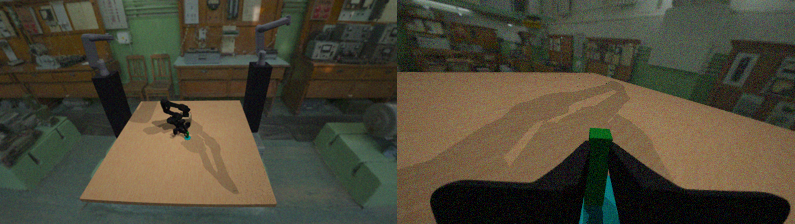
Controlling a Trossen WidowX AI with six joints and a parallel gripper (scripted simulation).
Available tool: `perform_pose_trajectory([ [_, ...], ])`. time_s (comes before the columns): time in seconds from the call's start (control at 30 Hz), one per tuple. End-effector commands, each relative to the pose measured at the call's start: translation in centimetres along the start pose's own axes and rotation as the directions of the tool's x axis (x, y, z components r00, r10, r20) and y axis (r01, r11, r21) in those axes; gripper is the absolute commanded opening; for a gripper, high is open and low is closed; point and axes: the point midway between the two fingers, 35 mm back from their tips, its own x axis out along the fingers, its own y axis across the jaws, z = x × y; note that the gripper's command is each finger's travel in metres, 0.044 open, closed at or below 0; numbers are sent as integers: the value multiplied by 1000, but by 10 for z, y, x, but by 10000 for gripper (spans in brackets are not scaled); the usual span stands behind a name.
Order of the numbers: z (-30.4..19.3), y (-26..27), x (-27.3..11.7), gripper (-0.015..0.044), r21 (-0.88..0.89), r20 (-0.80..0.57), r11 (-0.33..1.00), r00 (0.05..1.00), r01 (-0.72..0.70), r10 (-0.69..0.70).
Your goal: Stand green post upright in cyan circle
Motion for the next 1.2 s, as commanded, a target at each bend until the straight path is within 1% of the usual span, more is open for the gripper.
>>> perform_pose_trajectory([
  [0.0, -2, -1, 0, 23, -6, -4, 1000, 1000, 1, -1],
  [0.17, -2, -1, 0, 23, -6, -4, 1000, 1000, 1, -1],
  [0.63, -2, -1, 0, 390, -6, -4, 1000, 1000, 1, -1],
  [0.67, -2, -1, 0, 400, -6, -4, 1000, 1000, 1, -1],
  [1.17, 34, -13, -5, 400, 16, 17, 1000, 1000, 4, -5],
])
